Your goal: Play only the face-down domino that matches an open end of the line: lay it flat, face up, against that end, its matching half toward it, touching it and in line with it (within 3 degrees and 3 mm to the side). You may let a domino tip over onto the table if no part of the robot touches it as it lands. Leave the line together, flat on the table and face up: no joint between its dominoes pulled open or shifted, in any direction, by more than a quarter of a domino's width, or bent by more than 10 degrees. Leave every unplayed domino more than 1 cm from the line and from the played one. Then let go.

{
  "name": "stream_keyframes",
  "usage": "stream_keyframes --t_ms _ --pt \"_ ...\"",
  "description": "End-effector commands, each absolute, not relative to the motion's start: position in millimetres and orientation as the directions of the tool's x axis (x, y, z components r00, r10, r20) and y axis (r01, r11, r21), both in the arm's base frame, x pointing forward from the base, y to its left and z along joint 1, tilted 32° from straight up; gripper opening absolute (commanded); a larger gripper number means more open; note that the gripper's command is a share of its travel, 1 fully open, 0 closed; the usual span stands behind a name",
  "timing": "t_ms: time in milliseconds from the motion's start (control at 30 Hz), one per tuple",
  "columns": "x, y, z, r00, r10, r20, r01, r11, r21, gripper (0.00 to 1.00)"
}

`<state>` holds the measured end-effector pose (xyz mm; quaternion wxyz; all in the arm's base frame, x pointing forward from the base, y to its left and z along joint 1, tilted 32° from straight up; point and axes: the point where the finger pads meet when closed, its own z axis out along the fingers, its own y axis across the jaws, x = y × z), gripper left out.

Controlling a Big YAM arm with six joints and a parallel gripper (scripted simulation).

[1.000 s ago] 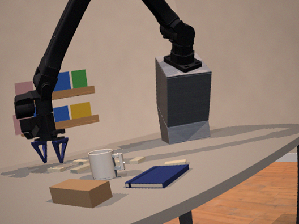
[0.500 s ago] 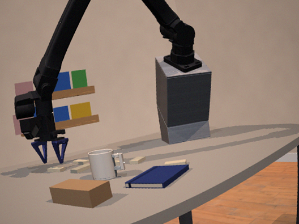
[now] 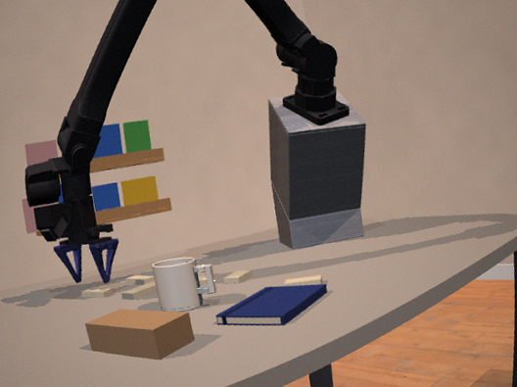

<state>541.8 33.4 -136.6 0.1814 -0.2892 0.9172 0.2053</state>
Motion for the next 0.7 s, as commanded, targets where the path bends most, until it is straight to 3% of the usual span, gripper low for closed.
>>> stream_keyframes --t_ms 0,667 --pt "554.7 33.9 -131.8 -0.758 -0.452 -0.471 -0.606 0.754 0.252 0.72" --pt "552.9 35.9 -133.2 -0.757 -0.455 -0.469 -0.609 0.752 0.254 0.72"
